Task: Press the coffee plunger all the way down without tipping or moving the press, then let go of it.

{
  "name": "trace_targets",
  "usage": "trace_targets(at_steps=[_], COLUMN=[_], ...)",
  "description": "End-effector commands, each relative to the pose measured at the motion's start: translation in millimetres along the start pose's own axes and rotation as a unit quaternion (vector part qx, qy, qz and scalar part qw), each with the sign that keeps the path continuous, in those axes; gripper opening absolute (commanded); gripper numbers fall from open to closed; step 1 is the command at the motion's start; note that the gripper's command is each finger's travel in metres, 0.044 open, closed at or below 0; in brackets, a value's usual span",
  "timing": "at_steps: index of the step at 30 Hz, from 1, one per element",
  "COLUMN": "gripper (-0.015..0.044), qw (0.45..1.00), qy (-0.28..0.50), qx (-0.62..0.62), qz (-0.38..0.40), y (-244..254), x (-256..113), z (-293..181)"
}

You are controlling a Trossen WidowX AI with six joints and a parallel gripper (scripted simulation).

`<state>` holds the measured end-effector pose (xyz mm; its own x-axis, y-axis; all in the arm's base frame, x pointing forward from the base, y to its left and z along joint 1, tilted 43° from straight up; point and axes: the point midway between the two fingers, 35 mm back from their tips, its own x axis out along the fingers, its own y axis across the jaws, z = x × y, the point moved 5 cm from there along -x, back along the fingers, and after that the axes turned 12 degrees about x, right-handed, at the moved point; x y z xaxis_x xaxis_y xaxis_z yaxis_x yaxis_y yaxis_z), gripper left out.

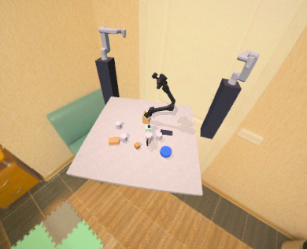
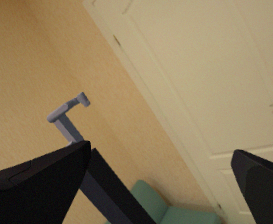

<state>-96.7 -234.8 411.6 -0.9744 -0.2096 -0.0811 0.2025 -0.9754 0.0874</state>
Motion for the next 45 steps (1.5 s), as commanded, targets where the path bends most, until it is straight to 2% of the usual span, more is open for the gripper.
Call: trace_targets(at_steps=[1,6,10,14,19,26,33,39,45], gripper=[0.0426,0.0440,0.0440,0.0440,0.0440,0.0440,0.0440,0.0440,0.0440], qw=[1.000,0.995,0.970,0.915,0.808,0.602,0.341,0.099,-0.127], qy=[0.002,0.033,0.086,0.143,0.209,0.289,0.356,0.402,0.450], qx=[0.001,-0.040,-0.094,-0.153,-0.219,-0.285,-0.306,-0.282,-0.218], qz=[0.006,0.085,0.208,0.345,0.505,0.688,0.814,0.865,0.857], y=[1,20,48,73,91,87,50,1,-45], x=[-1,-14,-35,-67,-118,-198,-274,-324,-353], z=[-1,-17,-42,-71,-107,-148,-172,-175,-164])
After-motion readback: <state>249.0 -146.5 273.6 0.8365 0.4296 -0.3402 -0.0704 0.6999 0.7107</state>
